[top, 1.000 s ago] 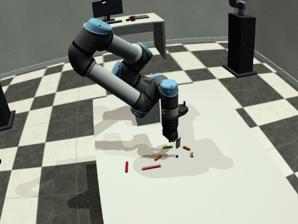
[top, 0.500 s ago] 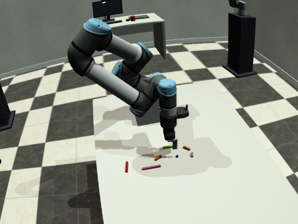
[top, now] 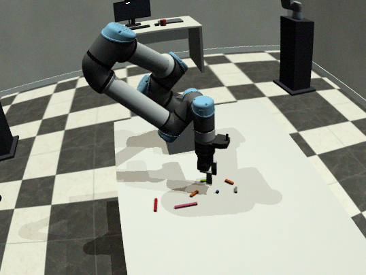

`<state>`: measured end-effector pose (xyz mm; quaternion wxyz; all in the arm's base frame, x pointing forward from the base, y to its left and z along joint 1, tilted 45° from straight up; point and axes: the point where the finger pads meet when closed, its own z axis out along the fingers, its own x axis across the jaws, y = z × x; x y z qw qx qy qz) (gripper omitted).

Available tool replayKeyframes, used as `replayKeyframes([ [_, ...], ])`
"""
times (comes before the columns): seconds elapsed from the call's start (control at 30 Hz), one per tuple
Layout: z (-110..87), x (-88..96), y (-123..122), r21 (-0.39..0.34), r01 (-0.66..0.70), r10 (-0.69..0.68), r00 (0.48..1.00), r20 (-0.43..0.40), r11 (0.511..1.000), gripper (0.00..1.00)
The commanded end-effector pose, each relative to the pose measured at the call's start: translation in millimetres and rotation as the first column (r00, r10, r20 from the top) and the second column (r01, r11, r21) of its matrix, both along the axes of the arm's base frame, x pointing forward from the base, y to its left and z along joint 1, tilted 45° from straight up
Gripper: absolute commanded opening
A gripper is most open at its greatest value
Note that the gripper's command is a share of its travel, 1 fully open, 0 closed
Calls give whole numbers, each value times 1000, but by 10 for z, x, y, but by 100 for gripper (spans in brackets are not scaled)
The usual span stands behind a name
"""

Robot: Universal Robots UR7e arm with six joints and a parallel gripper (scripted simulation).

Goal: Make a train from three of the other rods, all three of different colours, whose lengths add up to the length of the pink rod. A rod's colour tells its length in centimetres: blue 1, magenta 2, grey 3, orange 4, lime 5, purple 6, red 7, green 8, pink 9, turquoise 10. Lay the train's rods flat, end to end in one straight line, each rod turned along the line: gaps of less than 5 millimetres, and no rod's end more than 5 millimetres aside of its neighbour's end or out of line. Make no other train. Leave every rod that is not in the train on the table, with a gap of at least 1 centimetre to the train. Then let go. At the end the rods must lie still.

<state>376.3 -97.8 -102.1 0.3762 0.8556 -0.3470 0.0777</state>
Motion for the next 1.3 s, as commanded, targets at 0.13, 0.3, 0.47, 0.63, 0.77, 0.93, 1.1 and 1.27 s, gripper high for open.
replayKeyframes([
  [0.13, 59, -7, -57, -15, 218, -210, 953, 217, 976, 100],
  [0.3, 89, -19, -86, -6, 315, -298, 902, 314, 949, 100],
  [0.47, 120, -34, -116, 13, 407, -377, 833, 404, 913, 100],
  [0.63, 154, -56, -147, 42, 496, -450, 745, 492, 867, 100],
  [0.77, 176, -72, -167, 66, 547, -490, 682, 543, 834, 100],
  [0.93, 189, -82, -178, 81, 575, -511, 643, 571, 814, 100],
  [1.1, 203, -94, -191, 99, 605, -533, 596, 601, 790, 100],
  [1.27, 210, -101, -197, 109, 619, -542, 573, 614, 778, 100],
])
